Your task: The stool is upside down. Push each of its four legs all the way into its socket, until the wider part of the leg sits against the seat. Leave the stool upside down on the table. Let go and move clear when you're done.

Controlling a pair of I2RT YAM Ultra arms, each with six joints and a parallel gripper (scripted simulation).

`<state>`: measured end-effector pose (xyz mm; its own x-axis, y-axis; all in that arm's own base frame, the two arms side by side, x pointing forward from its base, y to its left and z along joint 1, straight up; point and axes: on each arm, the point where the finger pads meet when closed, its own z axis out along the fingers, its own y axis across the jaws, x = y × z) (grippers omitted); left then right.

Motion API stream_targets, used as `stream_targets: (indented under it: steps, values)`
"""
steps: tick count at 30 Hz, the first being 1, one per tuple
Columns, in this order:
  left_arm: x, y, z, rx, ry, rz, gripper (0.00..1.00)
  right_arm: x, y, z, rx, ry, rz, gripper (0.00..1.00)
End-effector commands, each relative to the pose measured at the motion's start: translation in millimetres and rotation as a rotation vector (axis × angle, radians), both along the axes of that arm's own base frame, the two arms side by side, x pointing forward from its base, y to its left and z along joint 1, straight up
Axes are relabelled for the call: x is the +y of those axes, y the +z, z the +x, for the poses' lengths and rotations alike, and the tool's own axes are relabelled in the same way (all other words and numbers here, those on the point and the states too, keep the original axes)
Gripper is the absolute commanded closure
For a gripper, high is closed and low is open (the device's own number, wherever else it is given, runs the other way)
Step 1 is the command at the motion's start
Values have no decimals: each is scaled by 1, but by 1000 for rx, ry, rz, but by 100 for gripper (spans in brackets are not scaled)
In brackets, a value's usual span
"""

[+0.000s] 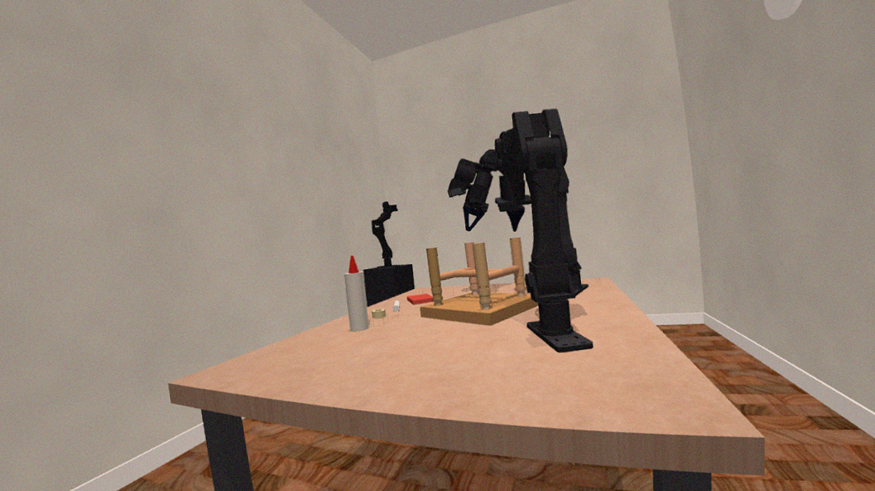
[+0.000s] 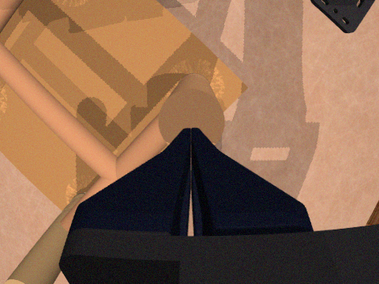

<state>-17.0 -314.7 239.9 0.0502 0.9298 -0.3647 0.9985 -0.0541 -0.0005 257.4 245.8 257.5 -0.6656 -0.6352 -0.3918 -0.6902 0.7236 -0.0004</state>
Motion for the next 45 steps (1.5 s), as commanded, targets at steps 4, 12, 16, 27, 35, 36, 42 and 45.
stream_targets:
  steps: [4,12,16,27,35,36,42,45]
  values:
    - [-2,4,4,-2,7,-52,100,5,17,1,-45,10,50,100]
    - [-3,-1,5,-3,12,-69,100,5,17,1,-45,10,50,100]
    - [-3,-4,6,-3,13,-61,100,5,17,1,-45,10,50,100]
    - [-1,-4,2,0,2,-61,100,1,-3,-4,-27,12,34,100]
    - [-2,-4,2,0,2,-60,100,4,-3,1,-48,8,49,100]
    - [-2,-4,2,0,2,-60,100,1,-15,-5,-24,13,31,100]
    - [-2,-4,2,0,2,-60,100,4,-18,-2,-35,15,41,100]
    - [-2,-4,2,0,2,-60,100,5,-8,-1,-57,16,62,100]
